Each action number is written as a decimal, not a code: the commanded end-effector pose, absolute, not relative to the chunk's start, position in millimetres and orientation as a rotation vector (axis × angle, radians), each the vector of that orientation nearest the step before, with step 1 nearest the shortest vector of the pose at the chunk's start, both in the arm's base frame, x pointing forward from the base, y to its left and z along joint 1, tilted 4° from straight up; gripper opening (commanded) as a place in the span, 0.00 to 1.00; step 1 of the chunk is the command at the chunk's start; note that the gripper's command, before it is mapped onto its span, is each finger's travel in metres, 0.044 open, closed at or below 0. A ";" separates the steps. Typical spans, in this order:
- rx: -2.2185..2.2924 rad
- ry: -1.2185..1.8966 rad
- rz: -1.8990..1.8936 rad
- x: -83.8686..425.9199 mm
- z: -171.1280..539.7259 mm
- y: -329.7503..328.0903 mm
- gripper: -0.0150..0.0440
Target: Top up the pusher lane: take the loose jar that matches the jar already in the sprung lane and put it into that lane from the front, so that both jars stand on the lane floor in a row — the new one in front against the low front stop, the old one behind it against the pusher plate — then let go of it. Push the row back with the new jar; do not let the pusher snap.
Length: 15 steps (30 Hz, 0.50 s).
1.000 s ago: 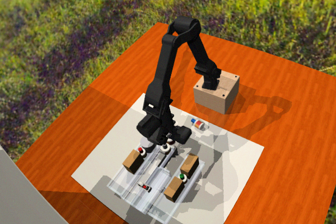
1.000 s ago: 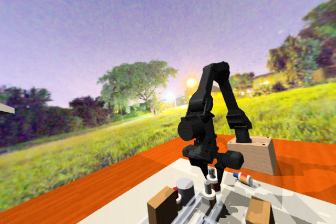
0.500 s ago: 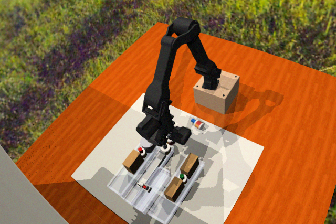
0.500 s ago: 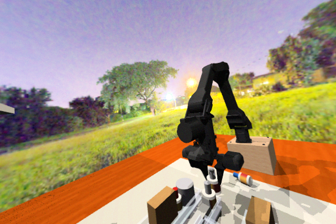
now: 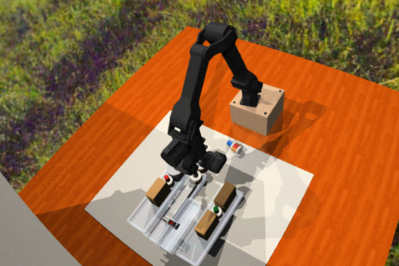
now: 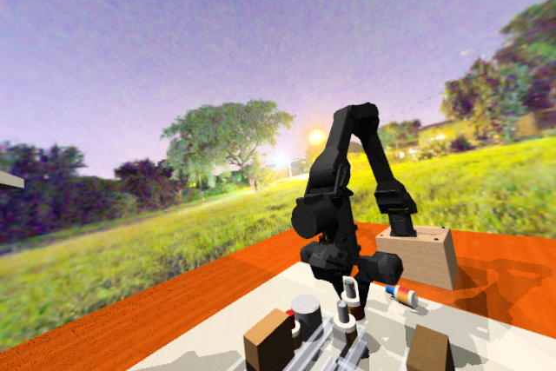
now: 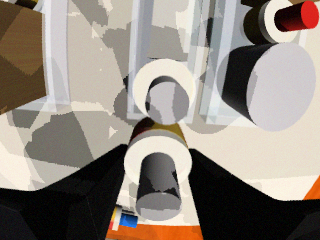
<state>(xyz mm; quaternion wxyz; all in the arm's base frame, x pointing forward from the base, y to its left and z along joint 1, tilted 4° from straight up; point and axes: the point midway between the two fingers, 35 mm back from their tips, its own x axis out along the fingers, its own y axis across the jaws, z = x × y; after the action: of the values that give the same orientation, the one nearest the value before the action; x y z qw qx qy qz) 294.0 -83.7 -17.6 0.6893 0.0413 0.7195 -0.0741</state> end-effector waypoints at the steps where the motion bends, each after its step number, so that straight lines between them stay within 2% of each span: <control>1: 0.088 1.582 -0.171 305.3 -15.7 -86.4 0.25; 15: 0.088 1.581 -0.171 311.8 -15.6 -87.5 0.25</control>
<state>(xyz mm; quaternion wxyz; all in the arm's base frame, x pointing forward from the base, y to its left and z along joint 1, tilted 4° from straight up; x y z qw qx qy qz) 300.8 -84.9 -17.6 0.6894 0.0406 0.7195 -0.0735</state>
